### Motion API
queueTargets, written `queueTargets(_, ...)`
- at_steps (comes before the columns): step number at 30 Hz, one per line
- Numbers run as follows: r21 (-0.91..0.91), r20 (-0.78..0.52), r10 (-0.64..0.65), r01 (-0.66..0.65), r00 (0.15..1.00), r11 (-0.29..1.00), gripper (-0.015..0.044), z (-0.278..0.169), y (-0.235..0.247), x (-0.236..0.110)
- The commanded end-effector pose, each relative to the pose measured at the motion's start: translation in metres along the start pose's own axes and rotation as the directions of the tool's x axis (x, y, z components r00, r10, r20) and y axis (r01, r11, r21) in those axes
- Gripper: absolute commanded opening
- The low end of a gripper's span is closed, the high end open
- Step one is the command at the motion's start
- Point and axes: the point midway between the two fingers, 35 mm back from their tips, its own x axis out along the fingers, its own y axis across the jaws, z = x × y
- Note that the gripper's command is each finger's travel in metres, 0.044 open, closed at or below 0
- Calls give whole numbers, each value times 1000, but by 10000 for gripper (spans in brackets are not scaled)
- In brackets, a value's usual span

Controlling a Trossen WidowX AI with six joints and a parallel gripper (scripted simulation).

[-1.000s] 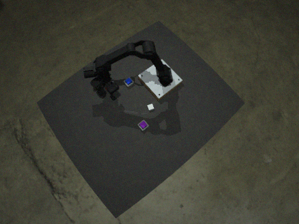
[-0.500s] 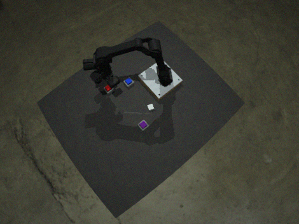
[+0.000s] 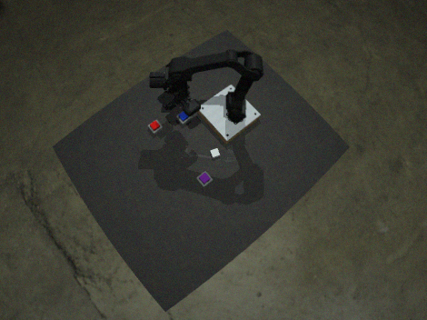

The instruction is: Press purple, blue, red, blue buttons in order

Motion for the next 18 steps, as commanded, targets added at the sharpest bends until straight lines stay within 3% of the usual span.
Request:
queueTargets(1, -4, -3, 0, 0, 1000, 1000, 20, -3, 0, 23)
queueTargets(4, -4, -3, 0, 0, 1000, 1000, 20, -4, 1, 59)
queueTargets(18, -4, -3, 0, 0, 1000, 1000, 20, -4, 1, 76)
